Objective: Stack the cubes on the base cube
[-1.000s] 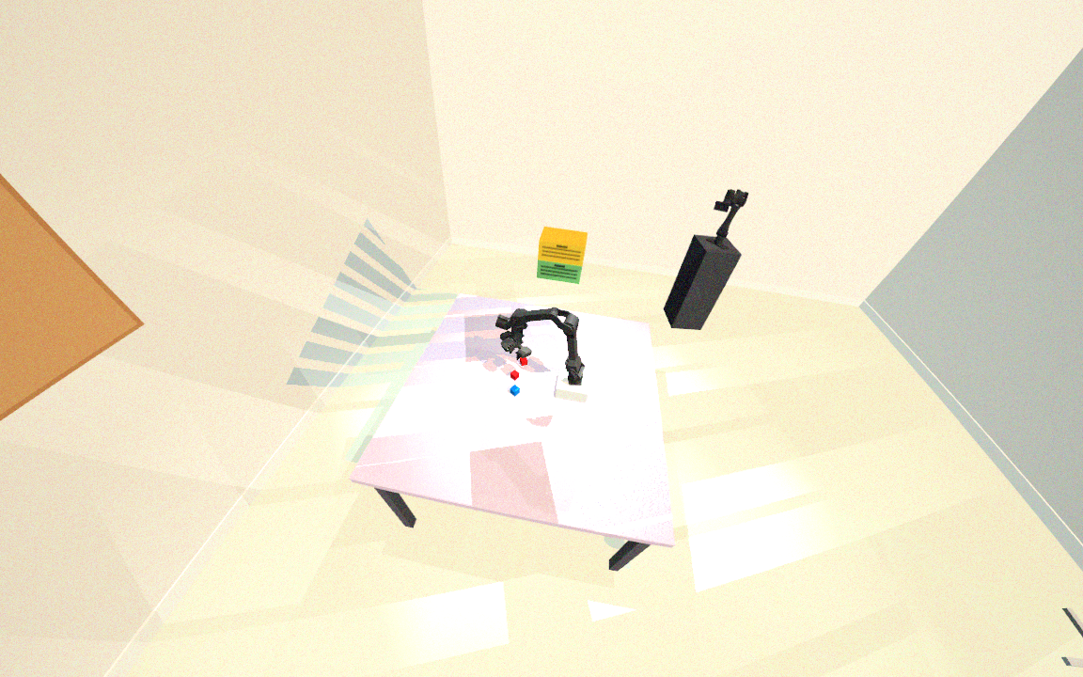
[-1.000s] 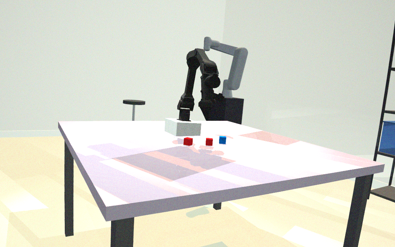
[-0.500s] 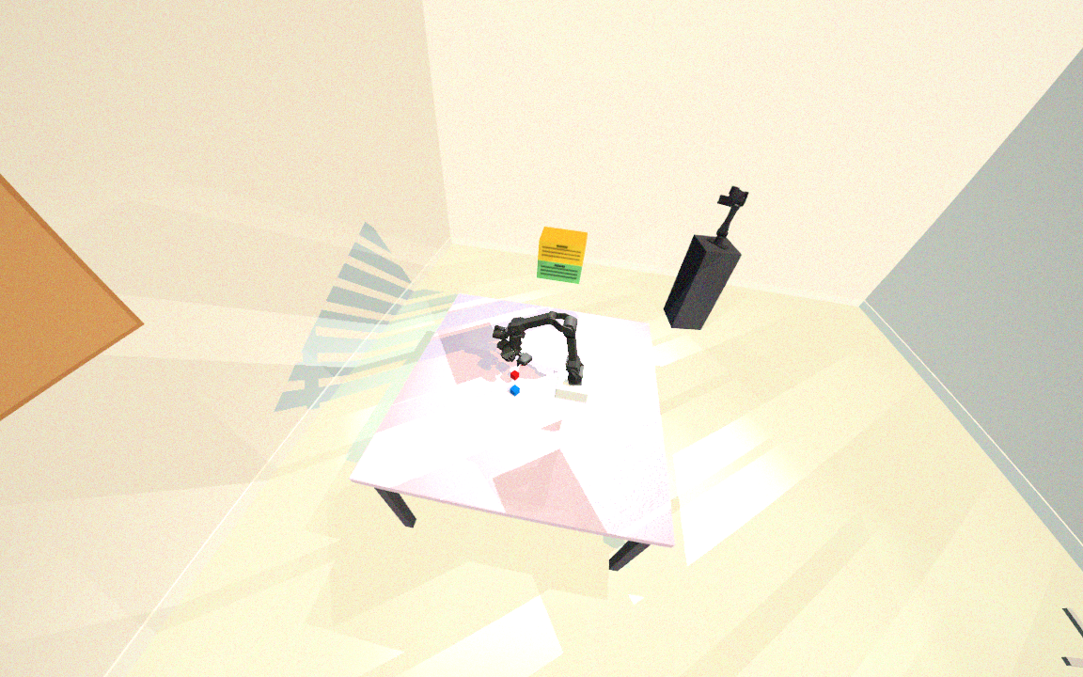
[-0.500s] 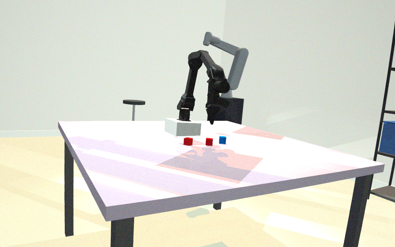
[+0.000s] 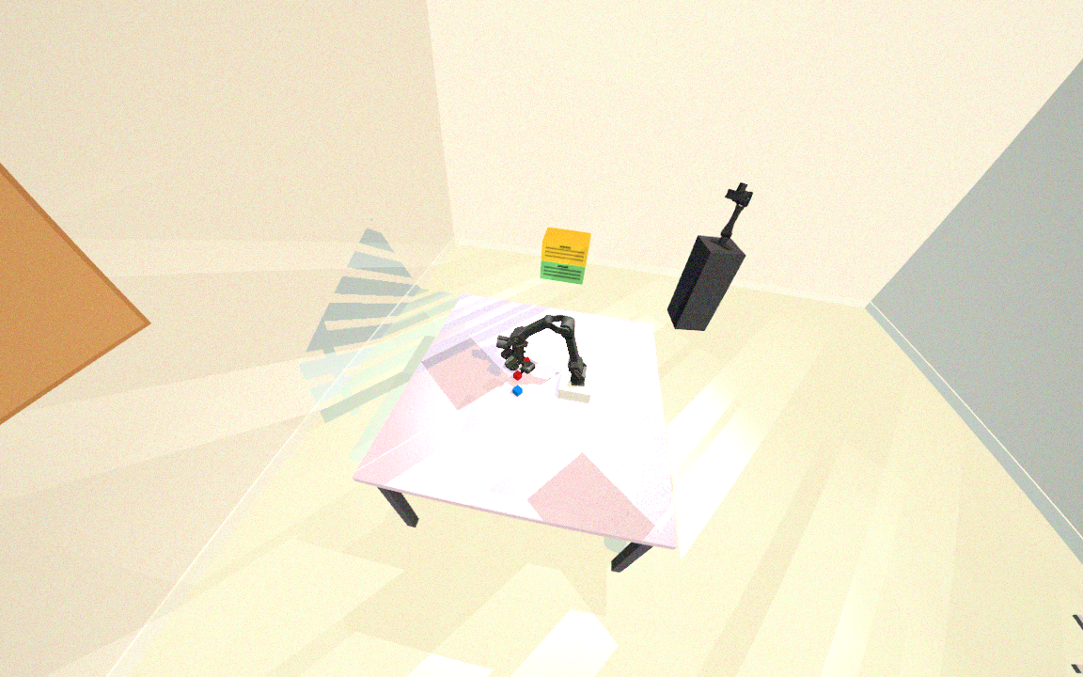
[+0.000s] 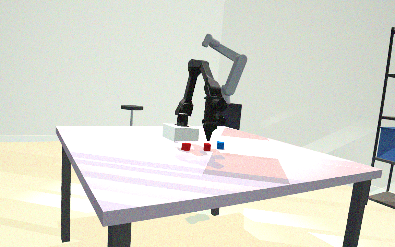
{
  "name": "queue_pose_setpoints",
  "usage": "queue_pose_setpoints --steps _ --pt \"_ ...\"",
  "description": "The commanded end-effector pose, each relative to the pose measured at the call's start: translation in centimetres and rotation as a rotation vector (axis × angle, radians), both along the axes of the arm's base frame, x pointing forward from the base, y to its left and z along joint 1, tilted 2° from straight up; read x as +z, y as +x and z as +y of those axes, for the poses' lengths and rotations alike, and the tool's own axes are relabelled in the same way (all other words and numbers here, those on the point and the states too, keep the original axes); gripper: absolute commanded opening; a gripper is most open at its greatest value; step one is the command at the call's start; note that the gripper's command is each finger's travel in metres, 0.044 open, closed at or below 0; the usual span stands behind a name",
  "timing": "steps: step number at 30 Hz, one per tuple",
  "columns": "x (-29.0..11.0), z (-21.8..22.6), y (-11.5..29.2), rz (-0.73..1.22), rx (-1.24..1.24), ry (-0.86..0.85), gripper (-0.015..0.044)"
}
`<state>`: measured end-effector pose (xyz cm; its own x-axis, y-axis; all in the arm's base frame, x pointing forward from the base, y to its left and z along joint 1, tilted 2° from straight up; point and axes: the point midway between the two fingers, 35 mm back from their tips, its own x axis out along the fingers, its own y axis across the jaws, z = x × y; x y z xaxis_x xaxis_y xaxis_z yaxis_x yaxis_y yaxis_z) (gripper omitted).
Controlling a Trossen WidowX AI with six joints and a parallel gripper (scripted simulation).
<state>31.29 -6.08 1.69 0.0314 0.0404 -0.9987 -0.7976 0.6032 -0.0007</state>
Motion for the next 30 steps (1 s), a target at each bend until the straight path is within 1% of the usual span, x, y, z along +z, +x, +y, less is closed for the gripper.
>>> queue_pose_setpoints --steps 1,22,28,30 --pt "-0.5 0.0 -0.1 0.001 -0.003 -0.006 0.0265" --pt "-3.7 0.1 0.0 0.001 -0.003 -0.006 0.0265" --pt "-3.7 0.1 0.0 0.001 -0.003 -0.006 0.0107" --pt "-3.7 0.1 0.0 0.001 -0.003 -0.006 0.0105"
